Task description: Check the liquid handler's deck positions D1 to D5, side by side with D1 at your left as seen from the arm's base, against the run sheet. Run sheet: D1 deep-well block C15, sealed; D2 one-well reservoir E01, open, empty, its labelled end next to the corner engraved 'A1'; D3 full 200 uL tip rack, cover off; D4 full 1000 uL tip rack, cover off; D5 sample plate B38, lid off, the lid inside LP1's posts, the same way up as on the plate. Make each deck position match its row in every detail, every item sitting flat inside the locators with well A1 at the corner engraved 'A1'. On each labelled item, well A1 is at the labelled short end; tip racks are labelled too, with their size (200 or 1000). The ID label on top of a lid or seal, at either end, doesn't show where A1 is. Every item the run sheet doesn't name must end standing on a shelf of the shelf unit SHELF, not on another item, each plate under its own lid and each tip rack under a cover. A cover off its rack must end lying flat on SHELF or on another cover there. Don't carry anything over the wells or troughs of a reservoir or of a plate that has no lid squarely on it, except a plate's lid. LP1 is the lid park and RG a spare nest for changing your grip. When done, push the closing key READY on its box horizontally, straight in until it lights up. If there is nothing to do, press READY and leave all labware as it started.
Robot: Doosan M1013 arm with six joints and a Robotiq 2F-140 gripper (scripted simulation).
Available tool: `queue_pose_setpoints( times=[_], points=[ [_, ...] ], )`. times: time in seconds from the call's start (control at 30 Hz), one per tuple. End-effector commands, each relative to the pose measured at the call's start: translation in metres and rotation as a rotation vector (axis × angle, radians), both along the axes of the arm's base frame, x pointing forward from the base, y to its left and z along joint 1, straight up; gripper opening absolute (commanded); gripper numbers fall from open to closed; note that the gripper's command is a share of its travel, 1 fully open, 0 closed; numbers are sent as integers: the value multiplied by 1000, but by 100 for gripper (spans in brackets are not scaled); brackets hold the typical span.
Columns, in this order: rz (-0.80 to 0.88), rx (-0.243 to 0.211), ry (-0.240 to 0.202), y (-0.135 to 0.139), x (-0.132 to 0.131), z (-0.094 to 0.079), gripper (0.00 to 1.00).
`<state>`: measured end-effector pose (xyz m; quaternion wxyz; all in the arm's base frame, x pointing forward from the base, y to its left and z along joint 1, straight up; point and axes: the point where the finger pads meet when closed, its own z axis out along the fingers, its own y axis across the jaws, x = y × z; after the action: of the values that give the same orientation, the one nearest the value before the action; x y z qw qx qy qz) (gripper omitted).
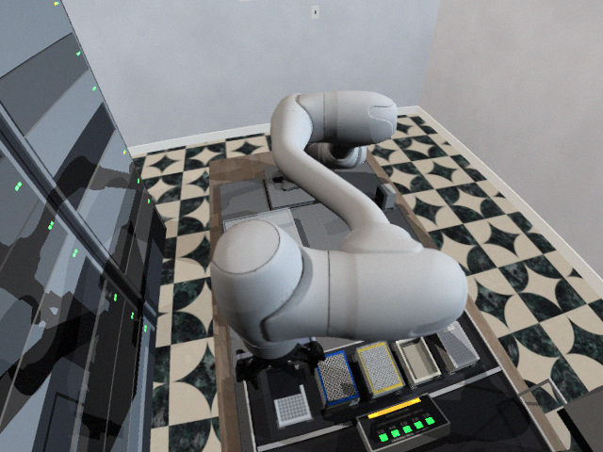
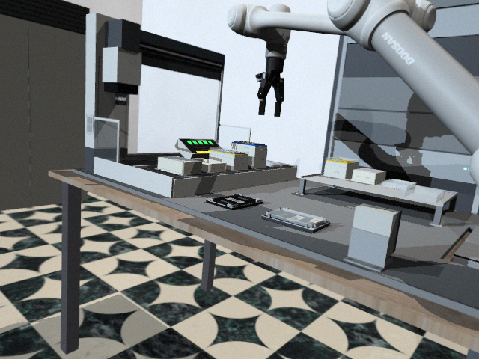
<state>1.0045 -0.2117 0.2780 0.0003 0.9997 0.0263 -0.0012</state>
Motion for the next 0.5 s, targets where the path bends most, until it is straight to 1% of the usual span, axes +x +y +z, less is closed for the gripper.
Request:
queue_pose_setpoints(
  times=[0.0, 0.03, 0.47],
  points=[
    [0, 0, -3, 0, 0, -9, 79],
    [0, 0, -3, 0, 0, -9, 79],
    [0, 0, -3, 0, 0, -53, 79]
  ],
)
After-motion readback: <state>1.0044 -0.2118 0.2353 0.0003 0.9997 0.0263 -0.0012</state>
